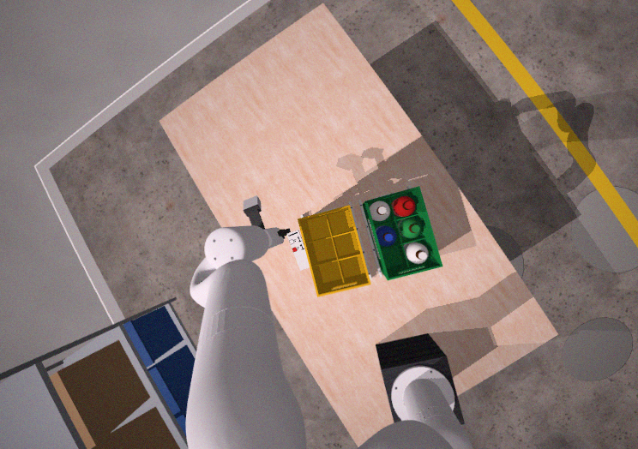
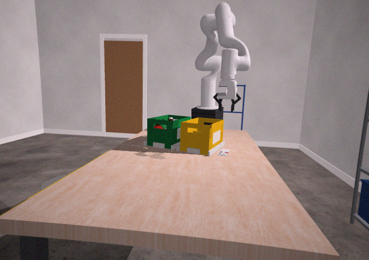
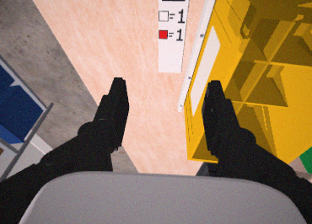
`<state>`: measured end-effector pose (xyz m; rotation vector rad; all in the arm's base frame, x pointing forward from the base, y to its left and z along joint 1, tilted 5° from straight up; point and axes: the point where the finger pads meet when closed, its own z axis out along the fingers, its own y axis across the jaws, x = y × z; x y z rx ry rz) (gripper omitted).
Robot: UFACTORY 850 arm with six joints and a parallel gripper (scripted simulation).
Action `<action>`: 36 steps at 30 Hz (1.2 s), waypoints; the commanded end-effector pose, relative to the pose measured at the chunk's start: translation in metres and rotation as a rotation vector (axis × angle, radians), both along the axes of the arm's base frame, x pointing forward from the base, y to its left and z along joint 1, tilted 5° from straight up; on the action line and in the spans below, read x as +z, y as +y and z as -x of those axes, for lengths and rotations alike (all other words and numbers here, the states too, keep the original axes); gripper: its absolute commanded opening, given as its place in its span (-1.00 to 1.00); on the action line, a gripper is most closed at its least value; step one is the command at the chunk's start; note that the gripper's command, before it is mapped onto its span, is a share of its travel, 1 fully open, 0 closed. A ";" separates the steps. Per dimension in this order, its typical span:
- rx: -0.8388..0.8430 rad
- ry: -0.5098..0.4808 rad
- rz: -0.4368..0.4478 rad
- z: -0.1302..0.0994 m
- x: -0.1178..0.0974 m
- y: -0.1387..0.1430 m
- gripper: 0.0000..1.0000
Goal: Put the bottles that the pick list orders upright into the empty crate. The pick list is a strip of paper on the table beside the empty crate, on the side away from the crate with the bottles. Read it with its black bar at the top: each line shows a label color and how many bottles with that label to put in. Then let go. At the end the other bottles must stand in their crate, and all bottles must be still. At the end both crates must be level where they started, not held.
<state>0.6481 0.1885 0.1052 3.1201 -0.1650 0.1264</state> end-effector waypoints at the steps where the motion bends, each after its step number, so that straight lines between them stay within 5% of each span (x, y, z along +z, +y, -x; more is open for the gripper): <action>1: 0.001 0.000 -0.001 -0.021 -0.004 -0.011 0.29; 13: 0.001 0.000 -0.001 -0.063 -0.015 -0.036 0.29; 36: 0.001 0.000 -0.001 -0.064 -0.015 -0.037 0.29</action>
